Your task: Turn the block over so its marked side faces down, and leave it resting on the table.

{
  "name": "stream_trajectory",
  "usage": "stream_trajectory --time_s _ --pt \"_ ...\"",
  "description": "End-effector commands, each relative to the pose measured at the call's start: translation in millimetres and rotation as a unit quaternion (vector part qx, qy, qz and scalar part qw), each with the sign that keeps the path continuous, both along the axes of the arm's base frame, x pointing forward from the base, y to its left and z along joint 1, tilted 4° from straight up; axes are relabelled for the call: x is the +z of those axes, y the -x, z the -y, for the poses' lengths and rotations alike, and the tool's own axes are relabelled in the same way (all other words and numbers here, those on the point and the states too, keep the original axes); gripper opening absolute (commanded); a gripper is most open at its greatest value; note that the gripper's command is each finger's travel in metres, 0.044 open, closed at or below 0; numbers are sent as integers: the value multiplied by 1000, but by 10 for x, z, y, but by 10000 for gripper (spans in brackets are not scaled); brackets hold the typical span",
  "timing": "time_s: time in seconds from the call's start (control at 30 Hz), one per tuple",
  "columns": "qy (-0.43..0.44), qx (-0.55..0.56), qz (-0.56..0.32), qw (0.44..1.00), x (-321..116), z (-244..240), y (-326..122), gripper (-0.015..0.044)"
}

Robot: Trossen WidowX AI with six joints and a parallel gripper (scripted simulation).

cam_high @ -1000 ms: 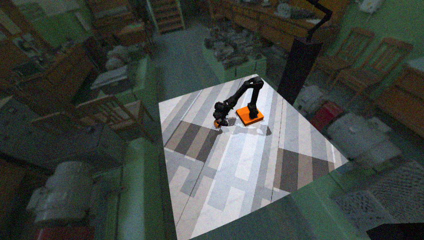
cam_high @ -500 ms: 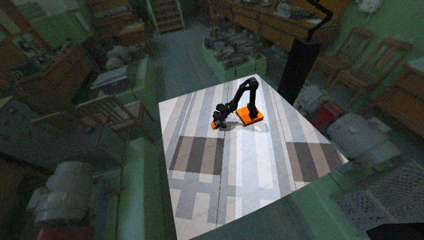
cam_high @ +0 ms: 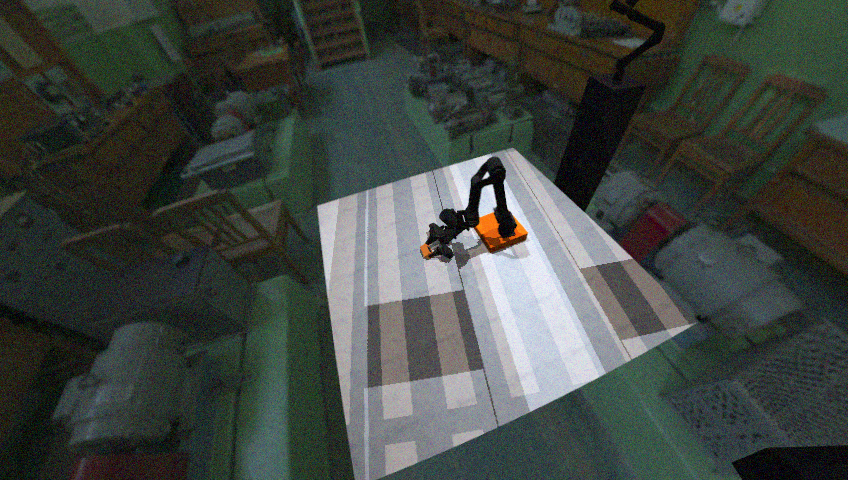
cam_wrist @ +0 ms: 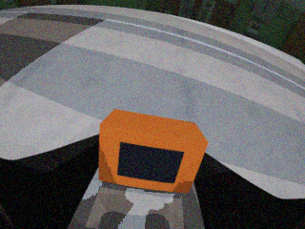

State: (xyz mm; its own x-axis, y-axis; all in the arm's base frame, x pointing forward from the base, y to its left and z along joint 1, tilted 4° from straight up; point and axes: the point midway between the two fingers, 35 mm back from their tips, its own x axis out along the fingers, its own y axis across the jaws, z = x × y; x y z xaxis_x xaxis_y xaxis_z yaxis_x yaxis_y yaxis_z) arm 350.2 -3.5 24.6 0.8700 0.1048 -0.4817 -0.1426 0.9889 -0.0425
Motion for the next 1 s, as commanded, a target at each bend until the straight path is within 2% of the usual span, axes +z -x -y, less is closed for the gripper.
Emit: stream_trajectory --time_s 0.0,0.37,0.97 --pt "-6 1 1 1000 -119 -6 124 0" --pt "-11 6 66 998 -38 -18 272 0" --pt "-13 7 76 997 0 -19 280 0"
